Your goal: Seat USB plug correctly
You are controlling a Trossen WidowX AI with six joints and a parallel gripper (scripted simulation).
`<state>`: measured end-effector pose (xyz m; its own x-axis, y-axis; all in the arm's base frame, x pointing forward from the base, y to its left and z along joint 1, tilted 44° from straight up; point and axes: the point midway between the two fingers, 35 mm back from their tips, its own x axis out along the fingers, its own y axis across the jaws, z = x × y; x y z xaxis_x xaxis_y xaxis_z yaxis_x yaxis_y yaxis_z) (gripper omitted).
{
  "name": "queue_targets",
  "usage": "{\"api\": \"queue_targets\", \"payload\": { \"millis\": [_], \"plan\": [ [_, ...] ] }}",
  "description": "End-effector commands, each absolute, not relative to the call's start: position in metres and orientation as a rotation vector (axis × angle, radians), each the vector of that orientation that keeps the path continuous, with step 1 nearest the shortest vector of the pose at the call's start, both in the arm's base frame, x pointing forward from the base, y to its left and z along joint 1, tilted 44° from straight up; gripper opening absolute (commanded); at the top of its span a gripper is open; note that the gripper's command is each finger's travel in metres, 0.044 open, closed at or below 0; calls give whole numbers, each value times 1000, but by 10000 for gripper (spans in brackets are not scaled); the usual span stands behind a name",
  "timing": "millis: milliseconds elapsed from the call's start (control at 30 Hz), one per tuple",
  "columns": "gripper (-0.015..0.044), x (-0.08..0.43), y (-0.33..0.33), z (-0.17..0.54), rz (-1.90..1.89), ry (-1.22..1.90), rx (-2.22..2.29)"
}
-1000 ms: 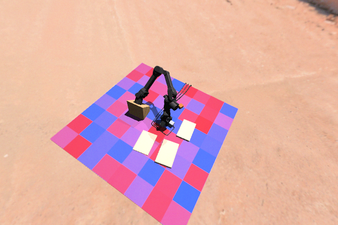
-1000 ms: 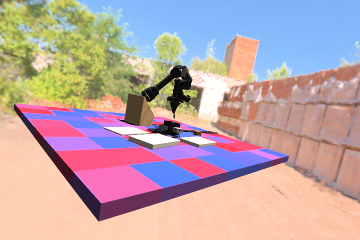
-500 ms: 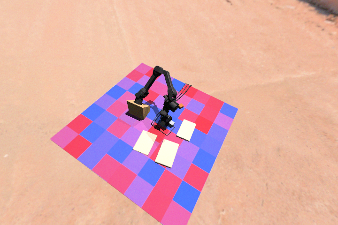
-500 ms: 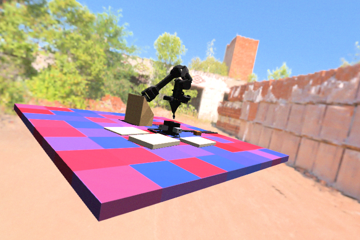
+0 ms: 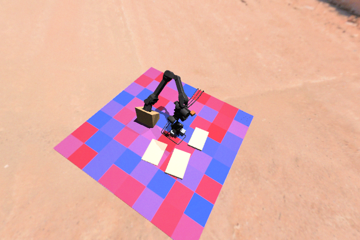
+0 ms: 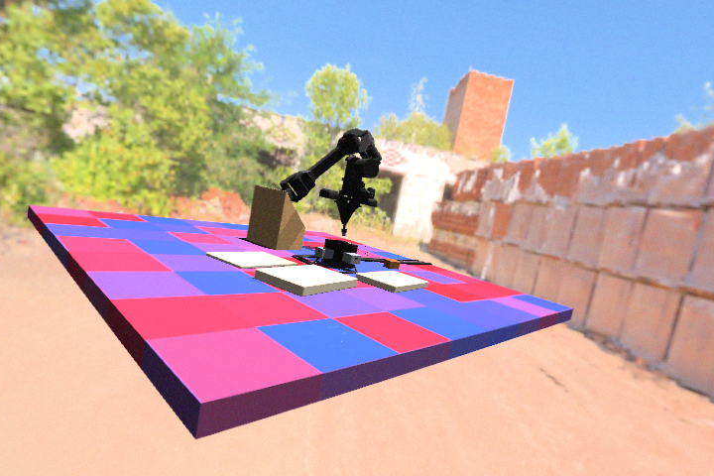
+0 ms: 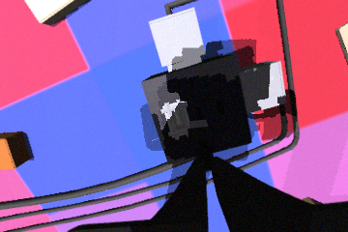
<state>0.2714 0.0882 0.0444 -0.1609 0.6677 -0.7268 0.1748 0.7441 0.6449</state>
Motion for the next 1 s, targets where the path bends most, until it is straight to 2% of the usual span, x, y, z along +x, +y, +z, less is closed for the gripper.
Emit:
{"api": "queue_targets", "payload": {
  "millis": [0, 967],
  "plan": [
    [0, 272, 88, 44, 414, 1742, 743],
    [0, 272, 88, 44, -280, 1898, 1268]
  ]
}}
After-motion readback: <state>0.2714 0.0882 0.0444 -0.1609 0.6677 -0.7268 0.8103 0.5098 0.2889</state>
